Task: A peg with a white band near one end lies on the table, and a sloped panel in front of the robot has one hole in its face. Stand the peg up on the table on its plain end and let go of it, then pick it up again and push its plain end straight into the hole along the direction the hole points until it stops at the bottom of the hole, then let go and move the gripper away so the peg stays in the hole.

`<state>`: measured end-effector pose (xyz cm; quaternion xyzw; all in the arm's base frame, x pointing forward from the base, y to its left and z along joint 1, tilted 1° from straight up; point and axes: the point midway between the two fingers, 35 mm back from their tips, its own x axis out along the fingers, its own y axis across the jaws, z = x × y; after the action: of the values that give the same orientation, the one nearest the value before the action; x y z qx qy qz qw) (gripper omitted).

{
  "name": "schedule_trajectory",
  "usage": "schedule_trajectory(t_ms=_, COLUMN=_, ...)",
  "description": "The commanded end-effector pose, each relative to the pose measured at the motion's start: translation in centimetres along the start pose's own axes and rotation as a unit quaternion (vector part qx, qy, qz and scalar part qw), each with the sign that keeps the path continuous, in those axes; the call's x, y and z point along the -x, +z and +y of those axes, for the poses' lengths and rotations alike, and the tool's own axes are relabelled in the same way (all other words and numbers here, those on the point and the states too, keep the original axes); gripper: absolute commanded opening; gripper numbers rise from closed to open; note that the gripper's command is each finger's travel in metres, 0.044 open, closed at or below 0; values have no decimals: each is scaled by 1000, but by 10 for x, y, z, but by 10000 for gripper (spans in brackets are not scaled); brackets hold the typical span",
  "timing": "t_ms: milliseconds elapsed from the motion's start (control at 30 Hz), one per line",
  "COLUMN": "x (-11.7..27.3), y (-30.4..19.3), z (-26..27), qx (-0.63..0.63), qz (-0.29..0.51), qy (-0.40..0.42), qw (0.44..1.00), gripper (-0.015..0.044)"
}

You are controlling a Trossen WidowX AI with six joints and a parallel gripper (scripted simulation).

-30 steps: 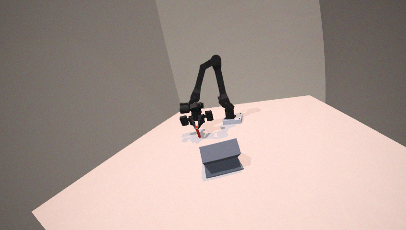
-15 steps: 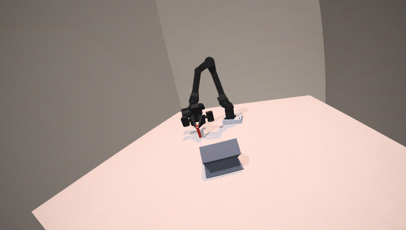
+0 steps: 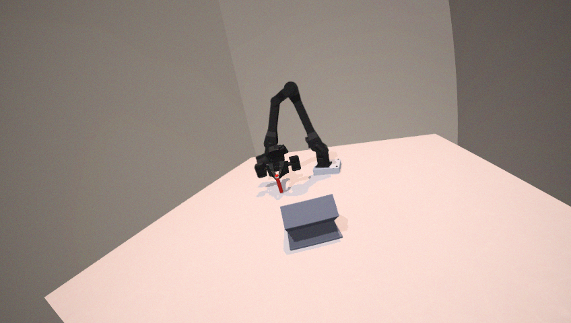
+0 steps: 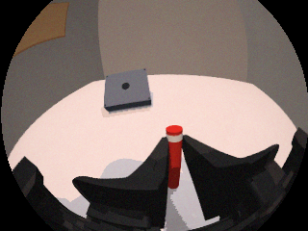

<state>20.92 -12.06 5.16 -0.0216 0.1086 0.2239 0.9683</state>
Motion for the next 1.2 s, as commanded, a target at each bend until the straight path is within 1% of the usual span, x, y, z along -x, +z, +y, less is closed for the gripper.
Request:
schedule_trajectory(t_ms=0, x=1, y=0, z=-1, qx=4, qz=3, qy=0, qw=1000, gripper=50)
schedule_trajectory(t_ms=1167, x=3, y=-7, z=0, qx=-4, qz=-5, qy=-2, qw=1000, gripper=50)
